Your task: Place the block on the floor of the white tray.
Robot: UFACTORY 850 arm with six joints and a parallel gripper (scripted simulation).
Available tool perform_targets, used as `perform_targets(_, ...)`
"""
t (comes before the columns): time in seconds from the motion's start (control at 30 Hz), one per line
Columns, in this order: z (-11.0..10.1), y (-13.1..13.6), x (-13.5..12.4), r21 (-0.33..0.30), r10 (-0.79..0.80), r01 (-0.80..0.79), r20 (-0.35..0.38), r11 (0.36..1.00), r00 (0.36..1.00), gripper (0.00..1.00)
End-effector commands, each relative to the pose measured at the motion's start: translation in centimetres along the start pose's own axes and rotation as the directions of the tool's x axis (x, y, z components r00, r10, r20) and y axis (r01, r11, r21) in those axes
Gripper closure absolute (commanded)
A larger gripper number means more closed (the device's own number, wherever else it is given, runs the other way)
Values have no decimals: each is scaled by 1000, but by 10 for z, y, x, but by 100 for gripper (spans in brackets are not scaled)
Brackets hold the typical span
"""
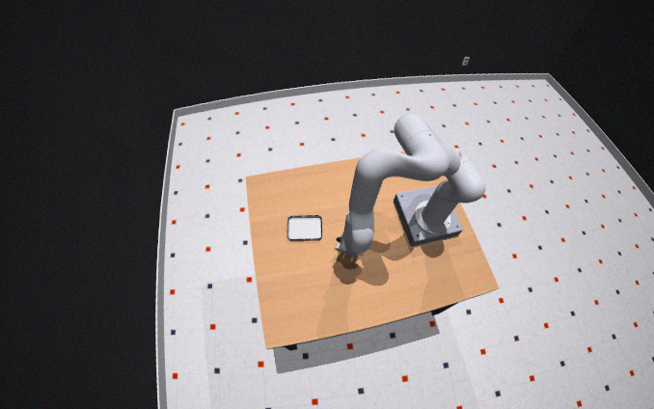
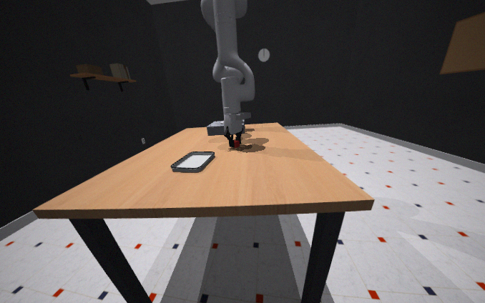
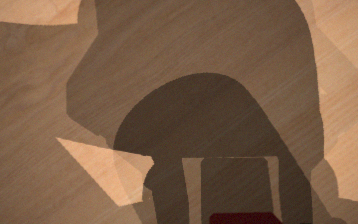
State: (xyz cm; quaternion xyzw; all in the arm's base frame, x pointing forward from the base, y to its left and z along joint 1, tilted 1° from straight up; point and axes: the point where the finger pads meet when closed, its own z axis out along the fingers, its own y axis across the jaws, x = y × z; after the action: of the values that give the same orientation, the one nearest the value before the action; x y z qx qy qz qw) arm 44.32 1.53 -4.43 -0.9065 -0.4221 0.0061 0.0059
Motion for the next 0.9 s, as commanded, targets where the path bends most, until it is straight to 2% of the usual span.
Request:
perform_targets(0.0, 2, 1, 1, 1, 0, 0, -5, 1000, 1000, 43)
perform_targets(0.47, 2, 1, 1, 1, 0, 0, -5, 1000, 1000, 43)
perform_targets(0.5, 2, 1, 1, 1, 0, 0, -5, 1000, 1000, 100)
perform_targets(0.87, 2, 1, 1, 1, 0, 0, -5, 1000, 1000, 100)
